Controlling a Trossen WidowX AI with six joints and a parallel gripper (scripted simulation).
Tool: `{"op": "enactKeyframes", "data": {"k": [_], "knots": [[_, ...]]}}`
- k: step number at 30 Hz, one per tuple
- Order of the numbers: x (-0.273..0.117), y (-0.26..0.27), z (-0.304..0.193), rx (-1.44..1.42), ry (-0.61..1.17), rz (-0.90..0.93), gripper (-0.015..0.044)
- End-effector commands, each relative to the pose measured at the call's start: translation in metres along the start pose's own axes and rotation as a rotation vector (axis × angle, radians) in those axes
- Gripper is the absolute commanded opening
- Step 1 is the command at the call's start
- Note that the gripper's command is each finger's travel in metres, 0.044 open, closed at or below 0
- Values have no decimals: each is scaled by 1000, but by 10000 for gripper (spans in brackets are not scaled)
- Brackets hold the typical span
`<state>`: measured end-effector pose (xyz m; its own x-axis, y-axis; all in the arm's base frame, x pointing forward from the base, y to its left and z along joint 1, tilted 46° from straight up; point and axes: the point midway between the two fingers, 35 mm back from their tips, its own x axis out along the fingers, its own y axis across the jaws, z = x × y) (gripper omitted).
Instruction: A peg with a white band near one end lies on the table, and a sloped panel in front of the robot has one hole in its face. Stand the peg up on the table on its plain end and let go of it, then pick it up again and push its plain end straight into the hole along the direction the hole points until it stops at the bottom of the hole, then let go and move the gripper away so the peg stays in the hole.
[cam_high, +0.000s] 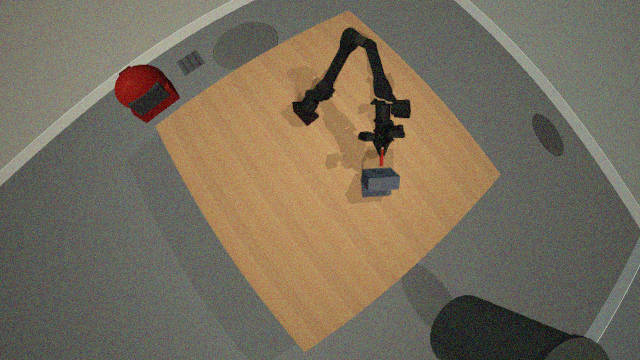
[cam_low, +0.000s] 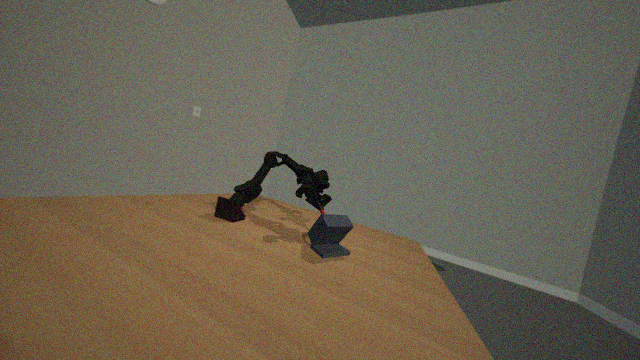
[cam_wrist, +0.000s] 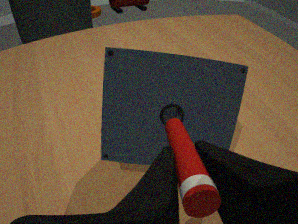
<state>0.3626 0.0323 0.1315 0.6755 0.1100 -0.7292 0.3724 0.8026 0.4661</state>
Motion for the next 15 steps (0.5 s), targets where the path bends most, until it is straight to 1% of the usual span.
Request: {"op": "enactKeyframes", "data": {"k": [1, 15], "knots": [[6, -1, 0, 3, -1, -6, 0], [23, -2, -1, 2, -2, -6, 0]]}}
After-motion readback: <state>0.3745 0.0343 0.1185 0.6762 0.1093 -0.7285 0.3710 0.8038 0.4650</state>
